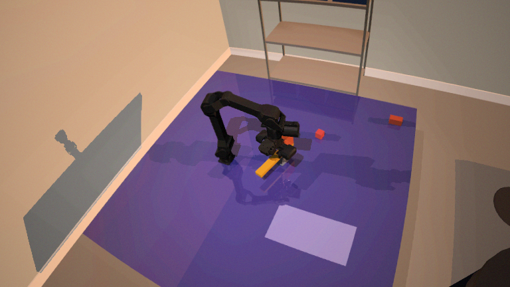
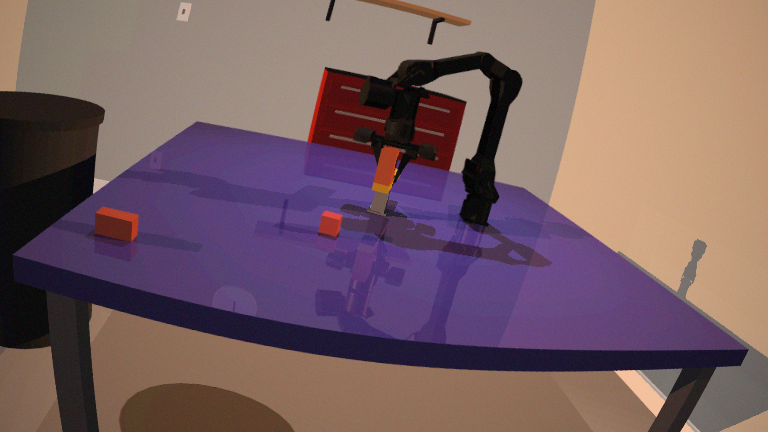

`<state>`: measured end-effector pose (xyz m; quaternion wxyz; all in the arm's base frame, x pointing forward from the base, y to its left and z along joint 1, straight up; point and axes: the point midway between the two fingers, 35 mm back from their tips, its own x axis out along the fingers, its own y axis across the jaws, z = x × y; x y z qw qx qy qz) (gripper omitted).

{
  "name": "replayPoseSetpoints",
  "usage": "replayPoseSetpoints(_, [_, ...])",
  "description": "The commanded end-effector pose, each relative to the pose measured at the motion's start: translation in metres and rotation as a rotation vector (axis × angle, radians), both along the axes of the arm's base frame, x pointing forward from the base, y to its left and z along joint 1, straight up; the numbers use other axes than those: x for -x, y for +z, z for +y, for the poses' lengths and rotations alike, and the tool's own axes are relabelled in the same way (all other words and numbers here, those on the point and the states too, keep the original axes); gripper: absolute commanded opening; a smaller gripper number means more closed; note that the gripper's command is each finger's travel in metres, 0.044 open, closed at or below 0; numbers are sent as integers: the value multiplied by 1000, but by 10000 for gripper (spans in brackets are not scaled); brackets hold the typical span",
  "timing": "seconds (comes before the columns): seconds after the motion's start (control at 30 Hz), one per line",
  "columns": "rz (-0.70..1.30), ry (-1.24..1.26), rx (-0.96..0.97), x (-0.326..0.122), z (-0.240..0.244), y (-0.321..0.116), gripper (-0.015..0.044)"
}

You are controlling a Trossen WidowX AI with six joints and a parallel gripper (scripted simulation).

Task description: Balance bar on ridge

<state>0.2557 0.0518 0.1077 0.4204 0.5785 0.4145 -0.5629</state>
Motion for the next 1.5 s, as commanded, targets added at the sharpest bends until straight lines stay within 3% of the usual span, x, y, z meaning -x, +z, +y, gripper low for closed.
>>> replayPoseSetpoints(0.0, [0, 0, 0, 0, 0, 0, 157])
replayPoseSetpoints(1.47, [0, 0, 0, 0, 0, 0, 173])
